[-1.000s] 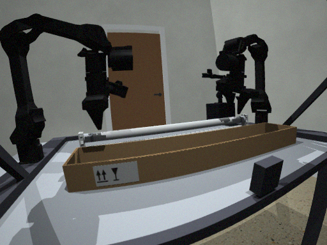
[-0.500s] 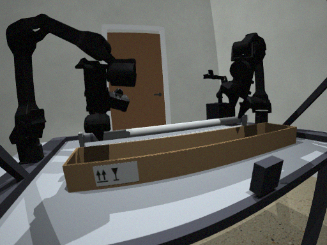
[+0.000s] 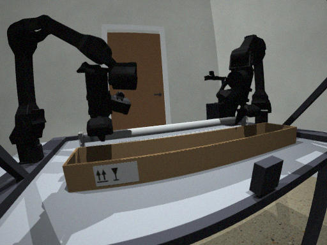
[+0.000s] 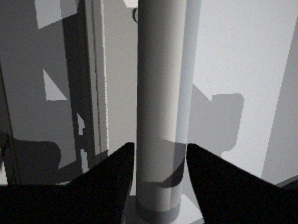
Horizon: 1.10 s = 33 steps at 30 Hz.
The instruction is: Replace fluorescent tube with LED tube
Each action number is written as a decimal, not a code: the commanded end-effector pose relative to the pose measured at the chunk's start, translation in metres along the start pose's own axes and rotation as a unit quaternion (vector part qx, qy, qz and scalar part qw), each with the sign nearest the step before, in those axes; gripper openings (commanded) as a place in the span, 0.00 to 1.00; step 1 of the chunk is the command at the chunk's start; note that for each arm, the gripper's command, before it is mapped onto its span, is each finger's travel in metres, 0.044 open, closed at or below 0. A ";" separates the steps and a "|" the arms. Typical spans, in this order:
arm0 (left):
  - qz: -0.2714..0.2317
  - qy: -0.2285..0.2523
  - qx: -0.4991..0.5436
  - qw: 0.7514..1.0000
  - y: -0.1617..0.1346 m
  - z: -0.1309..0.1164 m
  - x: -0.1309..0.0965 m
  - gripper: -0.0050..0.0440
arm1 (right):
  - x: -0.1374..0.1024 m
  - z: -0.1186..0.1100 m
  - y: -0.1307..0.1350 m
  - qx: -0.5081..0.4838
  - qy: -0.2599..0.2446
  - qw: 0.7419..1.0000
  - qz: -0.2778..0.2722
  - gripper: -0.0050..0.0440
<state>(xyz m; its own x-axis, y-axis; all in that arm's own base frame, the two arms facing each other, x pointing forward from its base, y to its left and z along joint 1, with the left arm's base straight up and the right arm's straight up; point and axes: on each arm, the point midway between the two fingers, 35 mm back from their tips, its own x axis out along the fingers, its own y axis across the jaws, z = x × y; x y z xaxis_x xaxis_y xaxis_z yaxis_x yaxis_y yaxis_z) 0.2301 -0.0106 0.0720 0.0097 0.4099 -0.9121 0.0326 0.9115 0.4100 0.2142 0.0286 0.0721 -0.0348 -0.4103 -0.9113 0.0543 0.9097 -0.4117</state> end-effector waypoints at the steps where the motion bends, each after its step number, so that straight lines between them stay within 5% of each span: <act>1: -0.003 -0.012 -0.003 1.000 0.001 0.003 -0.005 0.18 | -0.003 0.004 -0.001 0.004 -0.010 1.000 0.003 0.32; 5: -0.003 -0.012 -0.003 1.000 0.001 0.003 -0.005 0.10 | -0.005 0.005 -0.001 0.006 -0.012 1.000 0.005 0.27; 8: -0.003 -0.012 -0.003 1.000 0.001 0.003 -0.005 0.25 | -0.005 0.004 0.000 0.006 -0.012 1.000 0.005 0.16; 10: -0.003 -0.012 -0.003 1.000 0.001 0.003 -0.005 0.26 | -0.005 0.004 0.000 0.006 -0.012 1.000 0.005 0.26; 15: -0.012 -0.012 -0.003 1.000 0.001 0.003 -0.005 0.26 | -0.005 0.004 -0.001 0.006 -0.012 1.000 0.014 0.26; 33: -0.209 -0.012 0.000 0.978 0.013 0.003 -0.003 0.26 | -0.002 0.005 -0.013 0.003 -0.013 0.977 0.212 0.26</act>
<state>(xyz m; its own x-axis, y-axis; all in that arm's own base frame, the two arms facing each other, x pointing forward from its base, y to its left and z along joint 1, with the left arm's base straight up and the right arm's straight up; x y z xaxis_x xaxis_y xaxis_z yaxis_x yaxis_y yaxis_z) 0.2304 -0.0021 0.0743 -0.0071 0.0814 -0.9967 0.0344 0.9961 0.0811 0.2147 0.0208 0.0744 -0.0158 -0.0791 -0.9967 0.0615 0.9949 -0.0799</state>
